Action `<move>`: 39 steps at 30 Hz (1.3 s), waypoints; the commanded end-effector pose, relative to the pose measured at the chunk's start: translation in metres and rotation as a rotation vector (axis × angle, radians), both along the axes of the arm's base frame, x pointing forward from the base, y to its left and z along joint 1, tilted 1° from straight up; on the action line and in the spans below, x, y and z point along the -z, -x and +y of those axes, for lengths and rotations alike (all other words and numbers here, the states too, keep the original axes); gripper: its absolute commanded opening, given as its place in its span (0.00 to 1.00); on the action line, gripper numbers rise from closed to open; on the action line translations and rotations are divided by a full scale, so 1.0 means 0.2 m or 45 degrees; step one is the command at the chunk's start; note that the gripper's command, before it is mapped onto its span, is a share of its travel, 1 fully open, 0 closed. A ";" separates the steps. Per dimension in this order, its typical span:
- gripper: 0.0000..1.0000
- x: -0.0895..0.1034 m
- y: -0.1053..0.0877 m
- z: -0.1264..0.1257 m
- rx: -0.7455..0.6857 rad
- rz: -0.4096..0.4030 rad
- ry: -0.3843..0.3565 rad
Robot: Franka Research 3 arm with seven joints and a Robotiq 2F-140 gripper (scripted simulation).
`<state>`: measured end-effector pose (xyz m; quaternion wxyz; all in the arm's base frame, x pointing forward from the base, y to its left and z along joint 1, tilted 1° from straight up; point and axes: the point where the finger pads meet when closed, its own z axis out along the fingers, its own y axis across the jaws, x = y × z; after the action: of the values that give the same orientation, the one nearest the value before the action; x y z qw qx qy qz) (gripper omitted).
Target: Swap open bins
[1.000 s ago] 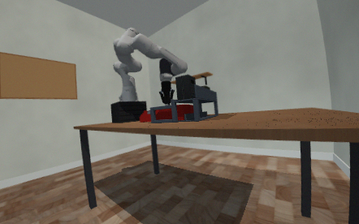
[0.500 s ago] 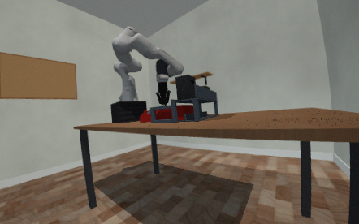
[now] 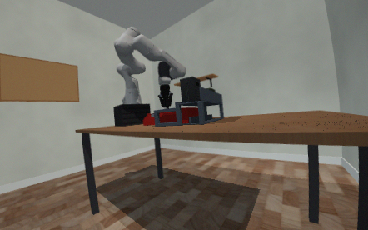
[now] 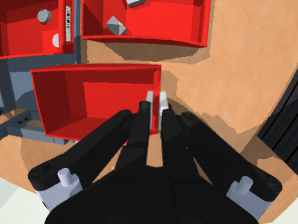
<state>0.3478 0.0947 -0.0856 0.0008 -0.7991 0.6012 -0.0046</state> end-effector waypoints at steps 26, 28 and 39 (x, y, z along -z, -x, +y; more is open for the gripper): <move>0.00 -0.01 0.00 0.00 0.040 -0.013 -0.004; 0.00 0.00 0.00 0.00 0.040 -0.013 -0.004; 0.00 0.00 0.06 -0.02 0.040 -0.013 -0.004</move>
<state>0.3372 0.0921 -0.0858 0.0017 -0.7944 0.6074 -0.0054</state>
